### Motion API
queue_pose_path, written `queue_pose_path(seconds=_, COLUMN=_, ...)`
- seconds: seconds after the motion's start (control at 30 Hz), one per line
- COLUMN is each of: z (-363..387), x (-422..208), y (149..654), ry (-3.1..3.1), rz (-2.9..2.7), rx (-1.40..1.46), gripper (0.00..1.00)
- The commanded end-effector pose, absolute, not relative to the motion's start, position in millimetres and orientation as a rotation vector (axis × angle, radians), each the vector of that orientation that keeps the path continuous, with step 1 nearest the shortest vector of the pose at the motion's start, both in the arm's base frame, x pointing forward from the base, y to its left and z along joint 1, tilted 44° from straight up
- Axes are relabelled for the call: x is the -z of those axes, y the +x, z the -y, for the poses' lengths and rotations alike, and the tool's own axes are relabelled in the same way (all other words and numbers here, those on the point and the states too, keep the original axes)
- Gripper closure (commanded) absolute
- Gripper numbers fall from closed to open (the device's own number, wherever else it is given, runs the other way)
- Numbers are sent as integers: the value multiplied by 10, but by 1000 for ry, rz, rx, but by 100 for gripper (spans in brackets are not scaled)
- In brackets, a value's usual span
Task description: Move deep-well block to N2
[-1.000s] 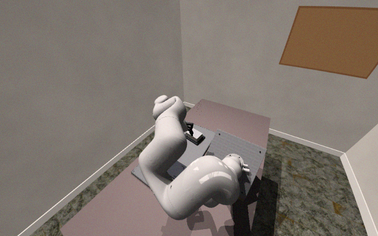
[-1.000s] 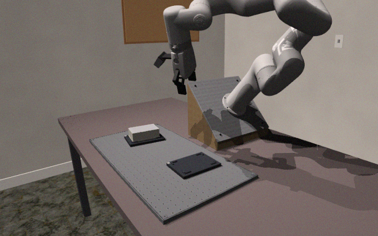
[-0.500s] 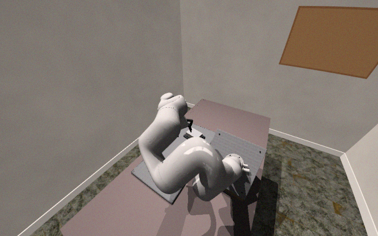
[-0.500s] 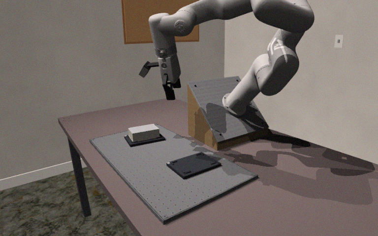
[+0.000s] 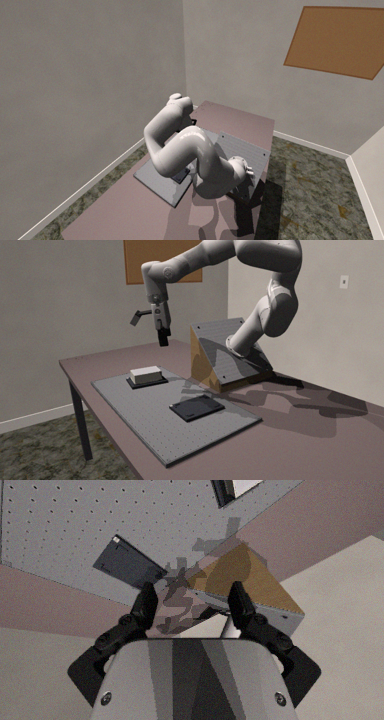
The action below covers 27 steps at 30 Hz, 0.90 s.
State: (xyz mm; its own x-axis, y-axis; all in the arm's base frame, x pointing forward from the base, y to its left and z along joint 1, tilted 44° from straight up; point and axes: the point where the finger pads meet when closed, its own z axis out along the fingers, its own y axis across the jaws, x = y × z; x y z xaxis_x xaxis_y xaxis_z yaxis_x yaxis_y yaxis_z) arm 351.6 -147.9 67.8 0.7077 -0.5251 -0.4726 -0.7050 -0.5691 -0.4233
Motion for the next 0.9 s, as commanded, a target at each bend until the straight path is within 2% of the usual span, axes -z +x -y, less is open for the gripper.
queue_pose_path(seconds=0.0, z=1547, x=-530, y=3586, ry=-2314, rz=-870, rx=-346, gripper=0)
queue_pose_path(seconds=0.87, z=1825, x=433, y=3753, ry=-2320, rz=-583, rx=-102, gripper=0)
